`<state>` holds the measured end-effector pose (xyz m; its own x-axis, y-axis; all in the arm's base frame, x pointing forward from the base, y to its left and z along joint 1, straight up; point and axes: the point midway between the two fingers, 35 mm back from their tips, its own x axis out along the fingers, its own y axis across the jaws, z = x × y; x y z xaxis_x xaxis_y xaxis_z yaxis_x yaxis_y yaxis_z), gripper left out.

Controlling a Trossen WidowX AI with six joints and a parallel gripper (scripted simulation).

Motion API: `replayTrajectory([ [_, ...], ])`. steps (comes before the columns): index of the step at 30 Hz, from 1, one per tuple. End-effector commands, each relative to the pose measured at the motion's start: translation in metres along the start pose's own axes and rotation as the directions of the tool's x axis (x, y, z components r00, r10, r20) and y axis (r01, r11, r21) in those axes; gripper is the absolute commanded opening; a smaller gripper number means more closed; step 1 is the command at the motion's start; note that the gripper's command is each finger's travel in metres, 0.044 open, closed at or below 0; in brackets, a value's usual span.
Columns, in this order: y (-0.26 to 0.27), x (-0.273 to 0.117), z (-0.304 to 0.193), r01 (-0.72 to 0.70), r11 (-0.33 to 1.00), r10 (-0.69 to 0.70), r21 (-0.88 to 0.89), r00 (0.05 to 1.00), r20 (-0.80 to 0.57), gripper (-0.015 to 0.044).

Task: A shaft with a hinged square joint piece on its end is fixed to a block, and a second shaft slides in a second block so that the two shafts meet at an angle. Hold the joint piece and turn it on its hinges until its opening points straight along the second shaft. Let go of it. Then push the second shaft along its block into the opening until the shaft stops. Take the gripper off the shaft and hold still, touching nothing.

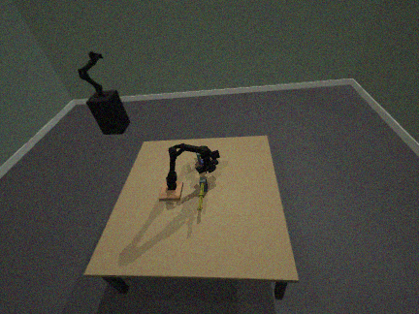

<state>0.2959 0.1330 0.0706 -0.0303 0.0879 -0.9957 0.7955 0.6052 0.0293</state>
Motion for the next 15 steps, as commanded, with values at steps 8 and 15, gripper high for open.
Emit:
replayTrajectory([
  [8, -0.010, -0.001, -0.001, -0.017, 0.979, 0.011, 0.202, 0.999, 0.031, 0.0000],
  [15, -0.016, -0.002, -0.003, -0.028, 0.943, 0.011, 0.332, 0.999, 0.050, 0.0000],
])
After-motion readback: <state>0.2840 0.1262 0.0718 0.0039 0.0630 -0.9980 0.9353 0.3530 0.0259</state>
